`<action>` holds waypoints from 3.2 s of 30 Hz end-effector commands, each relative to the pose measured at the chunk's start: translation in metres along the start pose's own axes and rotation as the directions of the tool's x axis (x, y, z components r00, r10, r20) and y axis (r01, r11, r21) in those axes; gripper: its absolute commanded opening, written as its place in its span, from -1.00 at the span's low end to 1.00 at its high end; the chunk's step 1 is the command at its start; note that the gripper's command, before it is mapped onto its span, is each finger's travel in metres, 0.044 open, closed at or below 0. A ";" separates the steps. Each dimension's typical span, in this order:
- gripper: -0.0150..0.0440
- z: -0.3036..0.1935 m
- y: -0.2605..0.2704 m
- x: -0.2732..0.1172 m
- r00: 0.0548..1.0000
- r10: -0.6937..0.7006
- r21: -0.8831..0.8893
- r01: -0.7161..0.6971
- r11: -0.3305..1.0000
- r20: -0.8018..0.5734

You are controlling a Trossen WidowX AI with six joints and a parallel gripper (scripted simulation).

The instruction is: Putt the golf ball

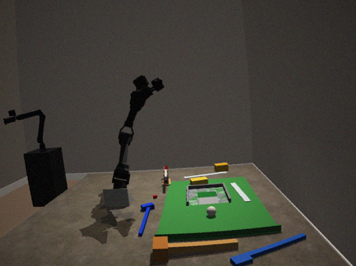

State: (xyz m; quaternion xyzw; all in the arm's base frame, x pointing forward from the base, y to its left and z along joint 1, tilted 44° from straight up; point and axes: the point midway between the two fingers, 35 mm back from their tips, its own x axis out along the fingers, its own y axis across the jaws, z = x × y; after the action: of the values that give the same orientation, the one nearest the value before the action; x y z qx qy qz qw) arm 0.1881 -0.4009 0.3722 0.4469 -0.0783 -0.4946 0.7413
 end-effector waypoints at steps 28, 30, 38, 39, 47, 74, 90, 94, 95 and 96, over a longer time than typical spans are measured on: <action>1.00 -0.405 -0.078 -0.203 -0.389 -0.092 -0.276 0.451 0.849 -0.917; 1.00 -0.412 -0.078 -0.229 -0.490 -0.059 -0.336 0.499 0.799 -0.870; 1.00 -0.416 -0.079 -0.263 -0.588 -0.012 -0.413 0.554 0.723 -0.809; 1.00 -0.416 -0.079 -0.263 -0.588 -0.012 -0.413 0.554 0.723 -0.809; 1.00 -0.425 -0.078 -0.268 -0.619 -0.034 -0.447 0.527 0.723 -0.784; 1.00 -0.461 -0.079 -0.297 -0.654 -0.062 -0.487 0.493 0.721 -0.754; 0.56 -0.470 -0.080 -0.302 -0.655 -0.065 -0.488 0.490 0.722 -0.753; 0.20 -0.470 -0.080 -0.302 -0.655 -0.065 -0.488 0.490 0.722 -0.753; 0.11 -0.470 -0.080 -0.302 -0.655 -0.065 -0.488 0.490 0.722 -0.753; 0.02 -0.470 -0.080 -0.302 -0.655 -0.065 -0.488 0.490 0.722 -0.753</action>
State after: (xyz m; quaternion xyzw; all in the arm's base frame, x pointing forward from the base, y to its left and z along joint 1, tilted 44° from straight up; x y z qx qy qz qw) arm 0.2468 0.1084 0.1354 0.7136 0.6851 -0.0716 0.1274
